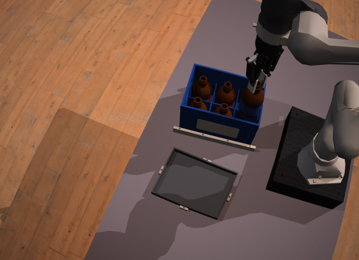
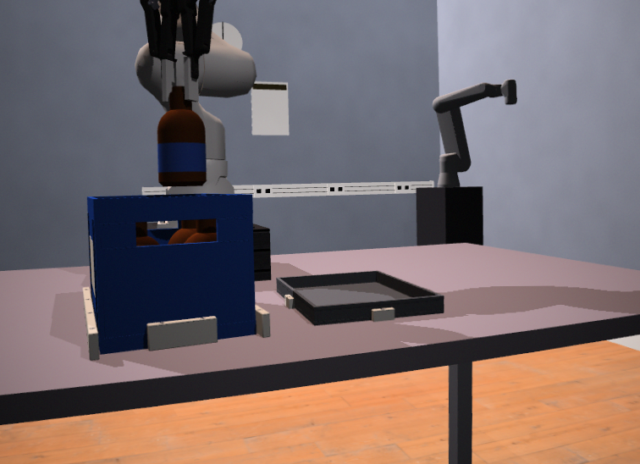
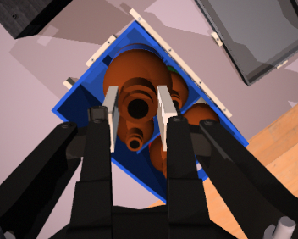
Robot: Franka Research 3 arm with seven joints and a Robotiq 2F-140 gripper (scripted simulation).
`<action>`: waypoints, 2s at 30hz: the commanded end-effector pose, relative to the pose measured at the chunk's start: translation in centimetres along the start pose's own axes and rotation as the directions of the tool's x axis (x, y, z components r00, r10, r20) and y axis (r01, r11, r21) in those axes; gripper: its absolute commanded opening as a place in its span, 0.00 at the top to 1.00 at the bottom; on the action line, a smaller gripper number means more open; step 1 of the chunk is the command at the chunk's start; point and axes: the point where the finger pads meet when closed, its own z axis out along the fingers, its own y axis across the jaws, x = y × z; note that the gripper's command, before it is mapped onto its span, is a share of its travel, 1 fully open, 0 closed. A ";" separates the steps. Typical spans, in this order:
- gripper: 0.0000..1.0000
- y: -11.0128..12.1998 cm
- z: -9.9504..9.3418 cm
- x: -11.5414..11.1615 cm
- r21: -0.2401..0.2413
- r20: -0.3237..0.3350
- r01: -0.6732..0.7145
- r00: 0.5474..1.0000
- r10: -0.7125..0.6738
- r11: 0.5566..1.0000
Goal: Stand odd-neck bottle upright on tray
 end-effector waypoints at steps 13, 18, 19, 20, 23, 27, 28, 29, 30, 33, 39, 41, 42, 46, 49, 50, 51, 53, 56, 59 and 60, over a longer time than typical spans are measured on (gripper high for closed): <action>0.90 1.5 -0.2 0.4 -0.005 0.003 -0.008 1.000 0.008 1.000; 0.90 2.1 -0.2 0.6 -0.005 0.003 -0.008 1.000 0.008 1.000; 0.90 2.3 -0.2 0.7 -0.005 0.003 -0.008 1.000 0.008 1.000; 0.90 2.3 -0.2 0.7 -0.005 0.003 -0.008 1.000 0.008 1.000; 0.90 2.6 -0.2 0.8 -0.005 0.003 -0.008 1.000 0.008 1.000; 0.90 3.3 -0.2 1.0 -0.005 0.003 -0.008 1.000 0.008 1.000; 0.90 3.5 -0.2 1.1 -0.005 0.003 -0.008 1.000 0.008 1.000; 0.90 3.7 -0.2 1.2 -0.005 0.003 -0.008 1.000 0.008 1.000; 0.90 3.8 -0.2 1.2 -0.005 0.003 -0.008 1.000 0.008 1.000; 0.90 4.4 -0.3 1.4 -0.005 0.003 -0.008 1.000 0.008 1.000; 0.90 5.2 -0.3 1.7 -0.005 0.003 -0.008 1.000 0.008 1.000; 0.90 5.6 -0.3 1.9 -0.005 0.003 -0.008 1.000 0.008 1.000; 0.90 5.8 -0.3 1.9 -0.005 0.003 -0.008 1.000 0.008 1.000; 0.90 6.7 -0.3 2.2 -0.005 0.003 -0.008 1.000 0.008 1.000; 0.90 7.3 -0.3 2.5 -0.005 0.003 -0.008 1.000 0.008 1.000; 0.90 7.5 -0.3 2.6 -0.005 0.003 -0.008 1.000 0.008 1.000; 0.90 7.8 -0.3 2.6 -0.005 0.003 -0.008 1.000 0.008 1.000; 0.90 8.2 -0.3 2.8 -0.005 0.003 -0.008 1.000 0.008 1.000; 0.90 8.4 -0.3 2.9 -0.005 0.003 -0.008 1.000 0.008 1.000; 0.90 9.1 -0.3 3.1 -0.005 0.003 -0.008 1.000 0.008 1.000; 0.90 9.3 -0.3 3.2 -0.005 0.003 -0.008 1.000 0.008 1.000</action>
